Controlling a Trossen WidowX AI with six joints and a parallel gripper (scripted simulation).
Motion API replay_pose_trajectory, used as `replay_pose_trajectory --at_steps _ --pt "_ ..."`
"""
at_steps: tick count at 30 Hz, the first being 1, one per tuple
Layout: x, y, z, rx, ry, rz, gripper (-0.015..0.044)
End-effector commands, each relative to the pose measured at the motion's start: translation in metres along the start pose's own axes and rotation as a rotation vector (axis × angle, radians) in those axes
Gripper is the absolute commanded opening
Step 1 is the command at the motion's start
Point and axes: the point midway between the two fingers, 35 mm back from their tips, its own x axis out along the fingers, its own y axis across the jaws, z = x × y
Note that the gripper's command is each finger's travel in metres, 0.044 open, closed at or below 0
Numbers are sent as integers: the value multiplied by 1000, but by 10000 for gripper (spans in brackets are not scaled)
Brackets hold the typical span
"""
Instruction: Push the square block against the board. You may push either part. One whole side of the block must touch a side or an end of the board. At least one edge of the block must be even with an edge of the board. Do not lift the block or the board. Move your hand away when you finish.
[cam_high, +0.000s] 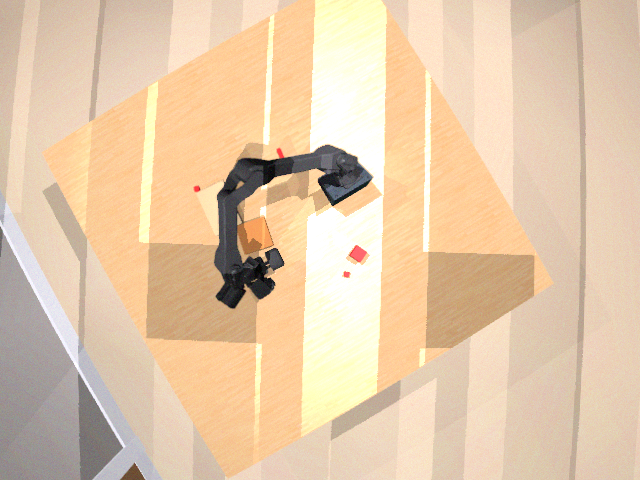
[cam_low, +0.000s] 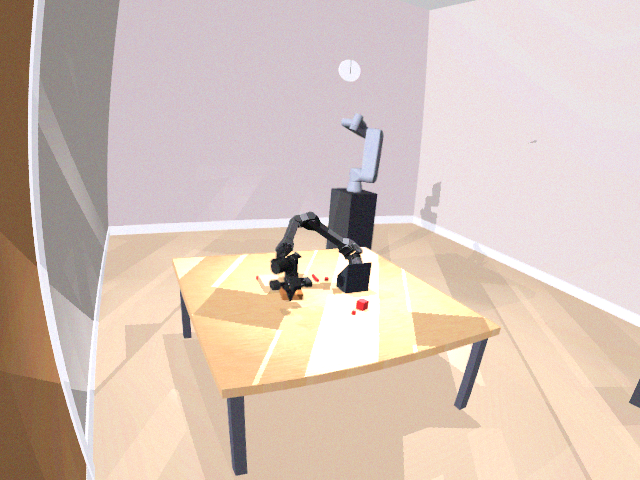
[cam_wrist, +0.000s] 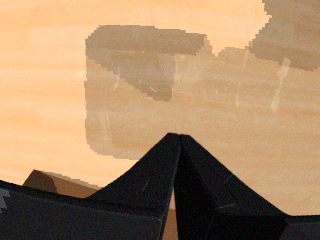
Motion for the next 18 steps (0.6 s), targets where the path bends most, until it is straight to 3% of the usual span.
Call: replay_pose_trajectory --at_steps 1,7,18 --pt "-39 -4 2 12 -17 -26 0" --pt "-39 0 1 20 -17 -26 0" --pt "-35 64 -18 130 -17 -22 0"
